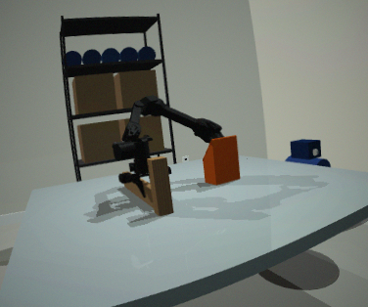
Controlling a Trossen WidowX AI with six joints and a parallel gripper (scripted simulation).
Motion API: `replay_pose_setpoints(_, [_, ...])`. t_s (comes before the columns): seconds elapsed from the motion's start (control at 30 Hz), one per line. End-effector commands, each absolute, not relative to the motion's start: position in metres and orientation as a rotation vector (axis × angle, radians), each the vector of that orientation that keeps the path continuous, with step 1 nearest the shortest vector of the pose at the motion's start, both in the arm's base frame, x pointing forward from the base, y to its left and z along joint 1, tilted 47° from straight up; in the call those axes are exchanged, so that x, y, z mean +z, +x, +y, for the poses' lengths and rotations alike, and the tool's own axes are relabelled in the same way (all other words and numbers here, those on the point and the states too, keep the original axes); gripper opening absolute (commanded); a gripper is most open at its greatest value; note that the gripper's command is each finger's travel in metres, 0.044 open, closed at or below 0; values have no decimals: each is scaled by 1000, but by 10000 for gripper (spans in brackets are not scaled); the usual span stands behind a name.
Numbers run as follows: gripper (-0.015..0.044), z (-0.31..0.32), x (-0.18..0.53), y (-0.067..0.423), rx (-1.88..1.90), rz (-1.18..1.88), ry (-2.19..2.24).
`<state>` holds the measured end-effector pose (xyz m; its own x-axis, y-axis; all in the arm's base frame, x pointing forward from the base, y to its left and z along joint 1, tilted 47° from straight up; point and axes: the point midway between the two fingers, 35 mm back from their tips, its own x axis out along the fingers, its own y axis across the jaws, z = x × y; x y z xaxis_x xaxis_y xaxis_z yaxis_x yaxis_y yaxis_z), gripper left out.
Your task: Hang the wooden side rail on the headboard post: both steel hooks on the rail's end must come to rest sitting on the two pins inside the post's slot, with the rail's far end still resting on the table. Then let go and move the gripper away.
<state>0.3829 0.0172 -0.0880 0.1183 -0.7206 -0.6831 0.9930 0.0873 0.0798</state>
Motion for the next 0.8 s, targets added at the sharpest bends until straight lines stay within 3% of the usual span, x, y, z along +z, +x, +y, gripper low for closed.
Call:
replay_pose_setpoints(0.0, [0, 22, -85, 384, -1367, 543, 625])
replay_pose_setpoints(0.77, [0, 25, -83, 384, -1367, 543, 626])
